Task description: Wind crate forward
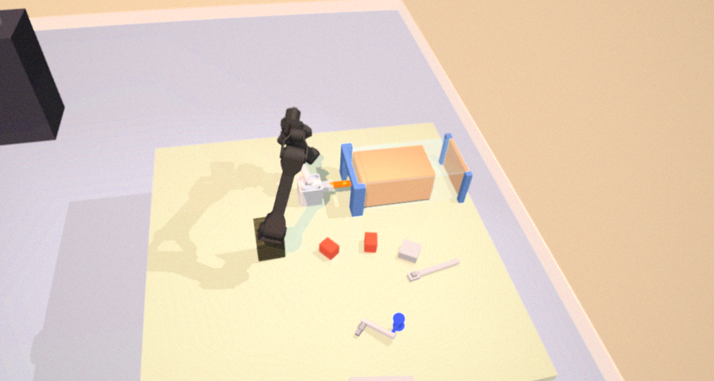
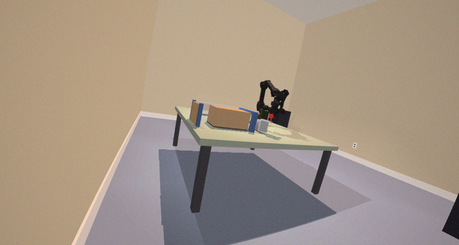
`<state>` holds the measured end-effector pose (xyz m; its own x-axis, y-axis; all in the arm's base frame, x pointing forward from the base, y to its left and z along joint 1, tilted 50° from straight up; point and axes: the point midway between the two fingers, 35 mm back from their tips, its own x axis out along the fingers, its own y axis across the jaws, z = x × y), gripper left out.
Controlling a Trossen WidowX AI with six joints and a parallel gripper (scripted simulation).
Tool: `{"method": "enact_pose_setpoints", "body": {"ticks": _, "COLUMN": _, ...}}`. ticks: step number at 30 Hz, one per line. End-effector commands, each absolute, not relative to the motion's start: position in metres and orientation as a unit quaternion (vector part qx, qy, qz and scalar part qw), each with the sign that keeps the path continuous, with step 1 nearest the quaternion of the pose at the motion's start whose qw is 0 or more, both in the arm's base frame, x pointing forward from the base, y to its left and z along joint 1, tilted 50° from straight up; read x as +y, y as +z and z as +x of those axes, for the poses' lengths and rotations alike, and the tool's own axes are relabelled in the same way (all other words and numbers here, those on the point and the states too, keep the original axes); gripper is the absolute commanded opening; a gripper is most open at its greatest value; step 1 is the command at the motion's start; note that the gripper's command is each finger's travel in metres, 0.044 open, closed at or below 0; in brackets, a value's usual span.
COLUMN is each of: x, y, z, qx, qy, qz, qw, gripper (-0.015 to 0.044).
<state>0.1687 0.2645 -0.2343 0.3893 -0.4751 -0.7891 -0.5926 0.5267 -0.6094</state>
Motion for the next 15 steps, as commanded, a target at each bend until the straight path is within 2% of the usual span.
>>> {"method": "enact_pose_setpoints", "body": {"ticks": 1, "x": 0.258, "y": -0.235, "z": 0.150, "qx": 0.562, "qy": 0.049, "qz": -0.492, "qw": 0.663, "gripper": 0.0000}}
{"method": "enact_pose_setpoints", "body": {"ticks": 15, "x": 0.254, "y": -0.231, "z": 0.136, "qx": 0.562, "qy": 0.049, "qz": -0.493, "qw": 0.662, "gripper": 0.0000}}
